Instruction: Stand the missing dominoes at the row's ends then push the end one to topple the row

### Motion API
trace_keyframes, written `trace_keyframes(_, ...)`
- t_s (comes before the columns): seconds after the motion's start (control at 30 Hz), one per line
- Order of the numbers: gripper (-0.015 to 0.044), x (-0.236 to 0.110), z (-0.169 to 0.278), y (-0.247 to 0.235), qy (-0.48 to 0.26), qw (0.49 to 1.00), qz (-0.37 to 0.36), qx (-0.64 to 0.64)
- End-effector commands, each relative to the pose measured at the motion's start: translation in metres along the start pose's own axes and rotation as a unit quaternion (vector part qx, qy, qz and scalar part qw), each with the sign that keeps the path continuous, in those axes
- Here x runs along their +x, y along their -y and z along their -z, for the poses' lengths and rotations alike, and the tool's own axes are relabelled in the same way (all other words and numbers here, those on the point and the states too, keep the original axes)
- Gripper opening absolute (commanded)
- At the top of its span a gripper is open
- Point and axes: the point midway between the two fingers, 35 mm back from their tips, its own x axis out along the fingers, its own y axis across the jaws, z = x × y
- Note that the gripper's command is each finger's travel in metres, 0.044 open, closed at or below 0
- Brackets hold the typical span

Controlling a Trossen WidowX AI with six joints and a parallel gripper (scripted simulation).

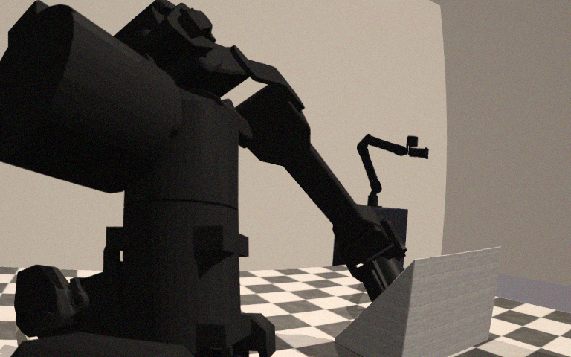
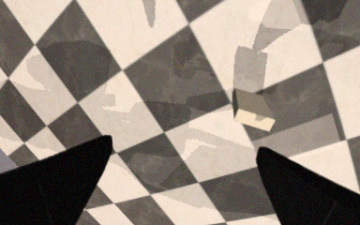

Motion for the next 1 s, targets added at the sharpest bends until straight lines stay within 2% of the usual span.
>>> trace_keyframes(0.0,0.044,-0.033,-0.004,0.028,0.057,0.991,0.1,0.075)
trace_keyframes(0.3,0.044,-0.031,-0.005,0.028,0.057,0.991,0.1,0.075)
trace_keyframes(0.63,0.044,0.027,-0.011,0.041,0.057,0.99,0.101,0.075)
trace_keyframes(0.97,0.044,0.041,-0.012,0.044,0.058,0.99,0.101,0.075)
